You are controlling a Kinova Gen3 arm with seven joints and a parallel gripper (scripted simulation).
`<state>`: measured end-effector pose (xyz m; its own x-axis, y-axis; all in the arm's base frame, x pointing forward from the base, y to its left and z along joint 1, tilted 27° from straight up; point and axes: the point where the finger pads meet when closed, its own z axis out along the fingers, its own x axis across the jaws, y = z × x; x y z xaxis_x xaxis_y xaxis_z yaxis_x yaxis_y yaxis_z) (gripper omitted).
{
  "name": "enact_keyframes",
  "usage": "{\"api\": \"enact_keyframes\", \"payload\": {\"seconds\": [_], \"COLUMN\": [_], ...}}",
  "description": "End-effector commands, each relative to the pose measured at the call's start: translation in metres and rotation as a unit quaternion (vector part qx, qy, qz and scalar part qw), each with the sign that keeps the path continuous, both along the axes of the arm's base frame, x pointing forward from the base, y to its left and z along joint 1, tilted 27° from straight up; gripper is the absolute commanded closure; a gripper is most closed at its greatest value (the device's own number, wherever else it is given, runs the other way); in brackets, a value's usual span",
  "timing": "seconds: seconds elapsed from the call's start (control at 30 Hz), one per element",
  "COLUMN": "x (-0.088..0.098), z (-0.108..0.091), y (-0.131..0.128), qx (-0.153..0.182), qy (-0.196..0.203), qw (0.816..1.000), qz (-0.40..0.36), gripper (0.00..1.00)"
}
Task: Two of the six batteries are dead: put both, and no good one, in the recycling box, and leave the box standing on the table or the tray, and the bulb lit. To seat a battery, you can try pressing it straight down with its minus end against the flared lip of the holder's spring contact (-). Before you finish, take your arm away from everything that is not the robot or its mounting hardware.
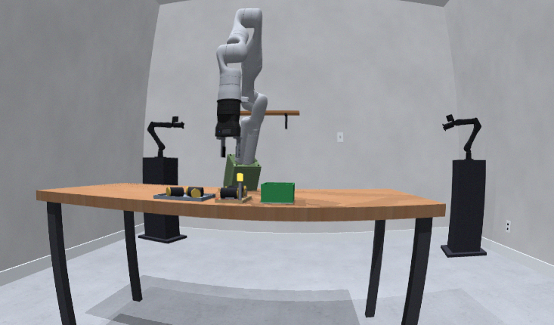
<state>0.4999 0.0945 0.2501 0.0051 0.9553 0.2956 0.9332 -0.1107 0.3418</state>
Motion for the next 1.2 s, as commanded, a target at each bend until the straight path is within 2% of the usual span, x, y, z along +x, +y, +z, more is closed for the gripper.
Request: {"api": "enact_keyframes", "payload": {"seconds": [0.0, 0.3, 0.7, 0.77, 1.17], "x": [-0.0001, -0.0001, -0.0001, -0.0001, -0.0001], "z": [0.0009, 0.0009, 0.0009, 0.0009, 0.0009], "y": [0.0009, 0.0009, 0.0009, 0.0009, 0.0009], "qx": [0.007, 0.035, 0.079, 0.079, 0.119], "qy": [0.005, 0.026, 0.060, 0.060, 0.090], "qw": [1.000, 0.995, 0.975, 0.975, 0.943], "qz": [-0.019, -0.088, -0.199, -0.199, -0.297], "gripper": [0.10, 0.10, 0.10, 0.10, 0.10]}}
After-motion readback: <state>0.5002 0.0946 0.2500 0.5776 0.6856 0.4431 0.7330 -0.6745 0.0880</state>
